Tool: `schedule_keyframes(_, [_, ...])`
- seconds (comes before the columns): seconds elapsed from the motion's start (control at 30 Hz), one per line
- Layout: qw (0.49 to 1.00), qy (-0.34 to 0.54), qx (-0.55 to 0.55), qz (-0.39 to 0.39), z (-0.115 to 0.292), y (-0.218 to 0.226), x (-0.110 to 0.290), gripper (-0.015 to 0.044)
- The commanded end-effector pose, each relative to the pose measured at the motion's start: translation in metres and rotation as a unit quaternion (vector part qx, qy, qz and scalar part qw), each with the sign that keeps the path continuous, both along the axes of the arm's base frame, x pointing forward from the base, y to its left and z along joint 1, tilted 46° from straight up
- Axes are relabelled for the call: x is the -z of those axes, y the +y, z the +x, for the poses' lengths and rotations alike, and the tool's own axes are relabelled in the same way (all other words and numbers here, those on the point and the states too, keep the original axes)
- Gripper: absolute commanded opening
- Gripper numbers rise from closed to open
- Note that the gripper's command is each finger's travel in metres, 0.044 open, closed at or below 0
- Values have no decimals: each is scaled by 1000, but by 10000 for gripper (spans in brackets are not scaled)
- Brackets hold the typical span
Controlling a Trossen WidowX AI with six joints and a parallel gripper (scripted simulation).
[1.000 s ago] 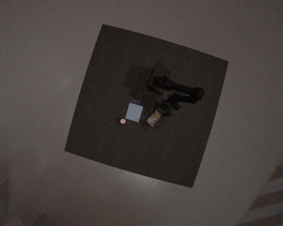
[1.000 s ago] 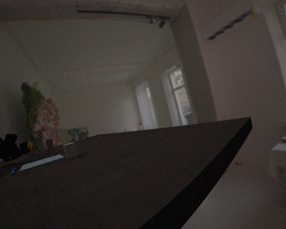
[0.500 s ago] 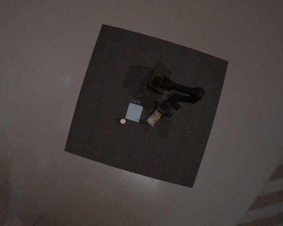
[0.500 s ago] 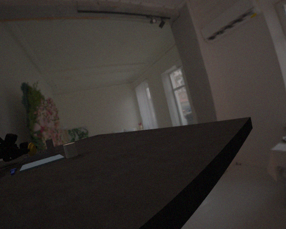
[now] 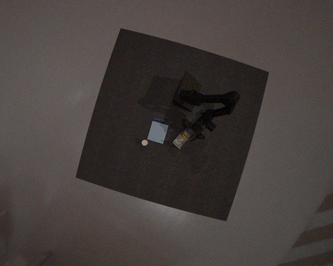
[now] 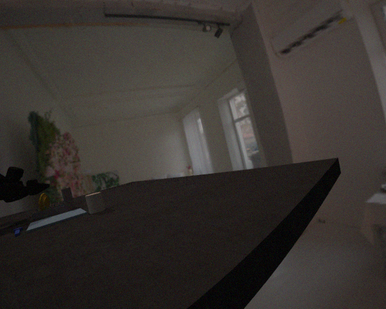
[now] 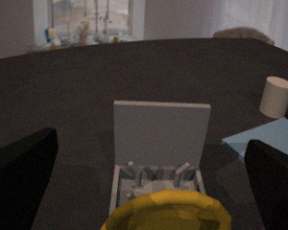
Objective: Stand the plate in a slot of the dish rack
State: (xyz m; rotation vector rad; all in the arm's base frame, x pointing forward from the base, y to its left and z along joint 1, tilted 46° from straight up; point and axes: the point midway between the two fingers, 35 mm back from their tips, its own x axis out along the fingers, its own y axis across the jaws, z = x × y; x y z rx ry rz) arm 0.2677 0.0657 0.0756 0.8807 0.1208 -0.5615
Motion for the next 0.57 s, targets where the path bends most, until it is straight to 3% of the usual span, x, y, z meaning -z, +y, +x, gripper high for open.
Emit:
schedule_keyframes(0.0, [1000,4,-1,-4,-4,-18,-18,400])
schedule_keyframes(0.3, [1000,2,-3,-15,-12,-46,-45,400])
schedule_keyframes(0.53, [993,90,-19,-75,-4,-57,-33,400])
